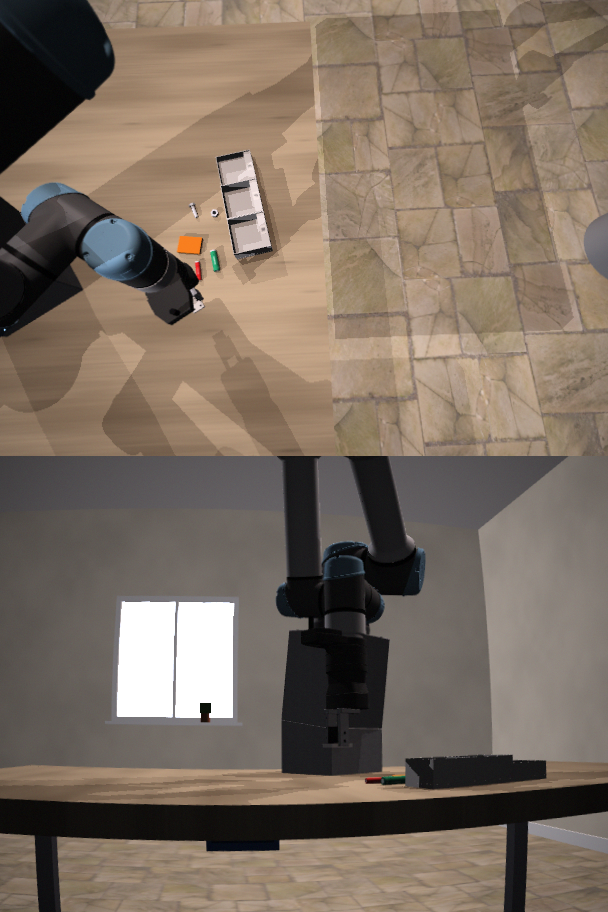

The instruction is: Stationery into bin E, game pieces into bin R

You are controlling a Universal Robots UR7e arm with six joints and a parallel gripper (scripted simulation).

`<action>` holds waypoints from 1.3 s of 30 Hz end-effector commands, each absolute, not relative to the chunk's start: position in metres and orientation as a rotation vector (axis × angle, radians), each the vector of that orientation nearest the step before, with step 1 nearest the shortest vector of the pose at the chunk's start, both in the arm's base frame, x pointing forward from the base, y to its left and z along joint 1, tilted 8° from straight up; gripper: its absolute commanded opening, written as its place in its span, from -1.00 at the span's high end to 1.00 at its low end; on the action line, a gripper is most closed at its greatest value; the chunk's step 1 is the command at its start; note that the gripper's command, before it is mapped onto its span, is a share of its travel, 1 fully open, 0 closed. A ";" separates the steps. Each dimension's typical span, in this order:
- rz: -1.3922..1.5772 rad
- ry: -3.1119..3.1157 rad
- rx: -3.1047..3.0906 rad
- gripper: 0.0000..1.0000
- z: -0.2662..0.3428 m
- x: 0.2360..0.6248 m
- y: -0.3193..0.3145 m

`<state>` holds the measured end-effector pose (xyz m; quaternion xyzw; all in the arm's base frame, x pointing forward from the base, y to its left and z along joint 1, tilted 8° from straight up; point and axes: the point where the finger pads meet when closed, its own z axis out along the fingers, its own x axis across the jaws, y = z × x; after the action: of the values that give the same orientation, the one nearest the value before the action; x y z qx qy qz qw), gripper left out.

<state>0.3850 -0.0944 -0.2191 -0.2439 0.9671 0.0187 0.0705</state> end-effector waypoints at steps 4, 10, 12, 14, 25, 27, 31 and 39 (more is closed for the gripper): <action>0.054 2.910 -0.734 0.02 -0.213 0.412 -0.060; 0.054 2.910 -0.734 0.02 -0.210 0.427 -0.042; 0.054 2.910 -0.734 0.02 -0.208 0.434 -0.032; 0.054 2.910 -0.734 0.02 -0.207 0.441 -0.023; 0.091 3.000 -0.219 0.02 -0.199 0.478 0.024; 0.091 3.000 -0.219 0.02 -0.199 0.478 0.024; 0.091 3.002 -0.206 0.02 -0.196 0.492 0.043; 0.091 3.002 -0.206 0.02 -0.195 0.496 0.048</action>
<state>0.4962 0.0481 -0.1948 -0.0691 0.9949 0.0306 0.0662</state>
